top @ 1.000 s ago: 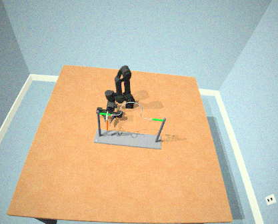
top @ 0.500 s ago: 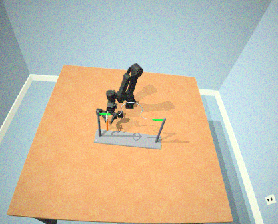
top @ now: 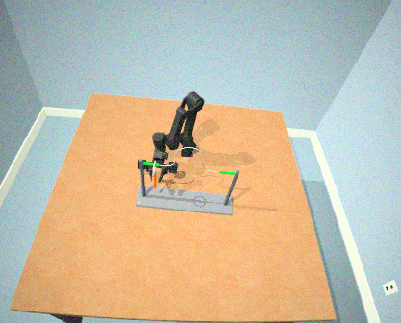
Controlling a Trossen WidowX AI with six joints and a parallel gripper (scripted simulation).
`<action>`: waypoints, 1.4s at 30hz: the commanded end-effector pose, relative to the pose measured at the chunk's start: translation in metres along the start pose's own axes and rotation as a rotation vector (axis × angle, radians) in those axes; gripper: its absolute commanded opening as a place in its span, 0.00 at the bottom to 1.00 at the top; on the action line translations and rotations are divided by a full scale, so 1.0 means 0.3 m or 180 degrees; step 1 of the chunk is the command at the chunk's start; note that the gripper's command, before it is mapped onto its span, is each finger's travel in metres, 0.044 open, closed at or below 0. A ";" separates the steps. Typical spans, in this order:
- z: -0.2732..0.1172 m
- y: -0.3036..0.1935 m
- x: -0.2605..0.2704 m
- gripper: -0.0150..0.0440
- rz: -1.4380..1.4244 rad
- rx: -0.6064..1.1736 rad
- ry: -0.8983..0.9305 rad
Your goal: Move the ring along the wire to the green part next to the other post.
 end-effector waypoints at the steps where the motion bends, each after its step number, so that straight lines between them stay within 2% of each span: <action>1: 0.019 0.004 -0.005 0.53 0.0009 -0.0008 -0.0010; 33: 0.185 0.001 0.006 0.53 0.0012 -0.0026 -0.0008; 42: 0.188 0.000 0.007 0.53 0.0012 -0.0027 -0.0008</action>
Point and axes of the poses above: the point midway between the two fingers, 35 mm back from their tips, its own z axis out along the fingers, its own x axis across the jaws, y = z × x, the point moved 1 cm from there along -z, back along the fingers, and after that the axes turned 7 degrees about z, right-handed, at the moved point
